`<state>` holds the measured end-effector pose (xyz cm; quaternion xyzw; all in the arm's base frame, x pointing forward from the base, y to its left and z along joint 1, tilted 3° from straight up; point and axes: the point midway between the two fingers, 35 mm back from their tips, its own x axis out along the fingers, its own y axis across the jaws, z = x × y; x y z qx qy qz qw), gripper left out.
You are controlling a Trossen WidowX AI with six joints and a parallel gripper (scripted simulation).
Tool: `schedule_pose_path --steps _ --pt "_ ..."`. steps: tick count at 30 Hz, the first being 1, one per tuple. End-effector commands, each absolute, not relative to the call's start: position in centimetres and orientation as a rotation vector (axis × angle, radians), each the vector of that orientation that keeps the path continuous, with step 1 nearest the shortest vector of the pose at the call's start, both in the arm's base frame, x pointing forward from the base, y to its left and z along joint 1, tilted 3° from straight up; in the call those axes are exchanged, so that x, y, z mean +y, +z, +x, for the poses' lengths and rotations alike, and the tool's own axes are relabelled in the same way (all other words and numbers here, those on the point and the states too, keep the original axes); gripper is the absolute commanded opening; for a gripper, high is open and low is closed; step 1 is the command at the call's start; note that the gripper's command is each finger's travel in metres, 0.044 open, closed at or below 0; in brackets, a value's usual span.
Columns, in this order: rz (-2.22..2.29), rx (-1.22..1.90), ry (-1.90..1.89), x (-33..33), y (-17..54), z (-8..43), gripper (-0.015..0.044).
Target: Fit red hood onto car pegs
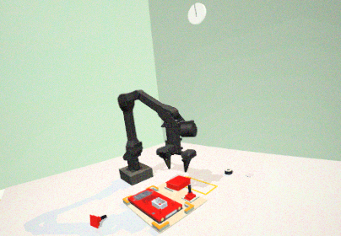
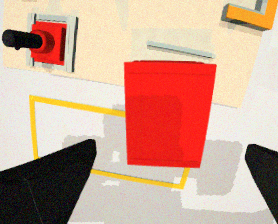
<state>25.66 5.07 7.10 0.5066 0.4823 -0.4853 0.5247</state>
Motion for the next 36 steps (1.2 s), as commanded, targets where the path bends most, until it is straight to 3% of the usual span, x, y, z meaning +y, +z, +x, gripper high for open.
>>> schedule_pose_path --steps 1,36 --pt "1.212 1.149 -1.168 5.0 6.6 25.7 0.0440" --pt "1.211 1.149 -1.168 4.9 3.4 25.9 0.0440"
